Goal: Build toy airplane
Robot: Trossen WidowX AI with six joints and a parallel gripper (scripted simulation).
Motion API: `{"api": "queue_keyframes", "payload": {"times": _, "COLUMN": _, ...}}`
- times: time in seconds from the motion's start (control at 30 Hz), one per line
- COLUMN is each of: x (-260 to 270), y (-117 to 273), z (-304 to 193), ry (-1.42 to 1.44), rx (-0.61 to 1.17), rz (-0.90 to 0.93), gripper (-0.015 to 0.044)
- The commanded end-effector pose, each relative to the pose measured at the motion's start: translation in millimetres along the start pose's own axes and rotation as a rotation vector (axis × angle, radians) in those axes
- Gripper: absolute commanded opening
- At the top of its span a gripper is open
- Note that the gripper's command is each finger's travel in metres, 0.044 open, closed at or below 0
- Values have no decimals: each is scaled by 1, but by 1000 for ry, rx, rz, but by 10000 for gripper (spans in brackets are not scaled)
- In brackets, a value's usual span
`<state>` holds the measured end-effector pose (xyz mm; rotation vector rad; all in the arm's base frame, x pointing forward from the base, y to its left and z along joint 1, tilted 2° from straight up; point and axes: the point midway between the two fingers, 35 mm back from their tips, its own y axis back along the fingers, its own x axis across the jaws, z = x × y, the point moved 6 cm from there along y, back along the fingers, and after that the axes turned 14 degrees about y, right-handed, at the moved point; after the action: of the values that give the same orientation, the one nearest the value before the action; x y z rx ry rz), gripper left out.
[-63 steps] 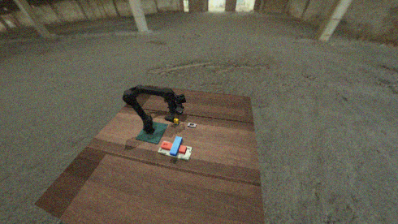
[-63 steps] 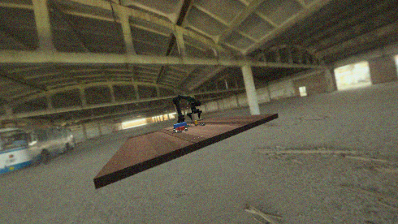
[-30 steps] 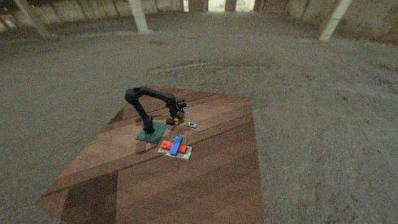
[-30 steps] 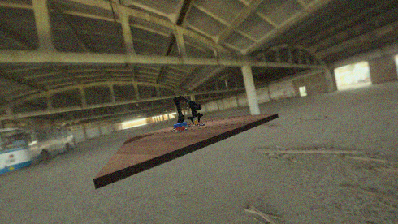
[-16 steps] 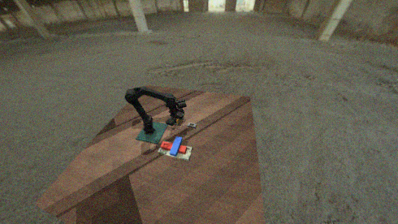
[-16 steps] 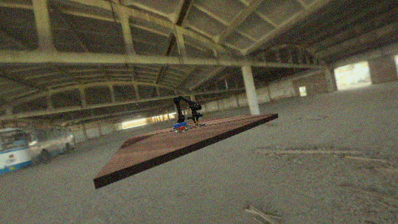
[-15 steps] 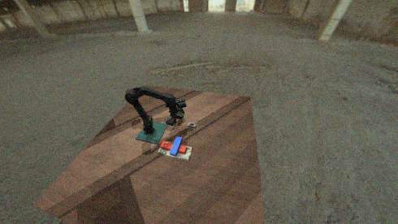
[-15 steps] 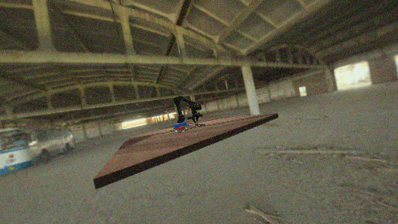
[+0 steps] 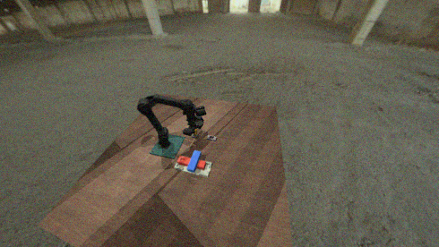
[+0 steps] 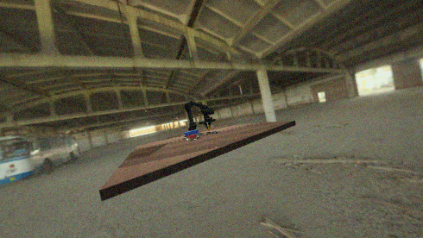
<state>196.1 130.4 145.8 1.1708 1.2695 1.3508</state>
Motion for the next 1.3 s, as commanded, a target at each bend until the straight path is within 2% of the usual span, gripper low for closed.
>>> {"api": "queue_keyframes", "payload": {"times": 0.0, "x": 1, "y": 15, "z": 2, "ry": 7, "rx": -4, "rz": 6, "gripper": 0}}
{"api": "queue_keyframes", "payload": {"times": 0.93, "x": -2, "y": 103, "z": -5, "ry": 1, "rx": 0, "rz": 4, "gripper": 0}}
{"api": "queue_keyframes", "payload": {"times": 1.27, "x": -21, "y": 100, "z": 3, "ry": 11, "rx": -1, "rz": 0, "gripper": 0}}
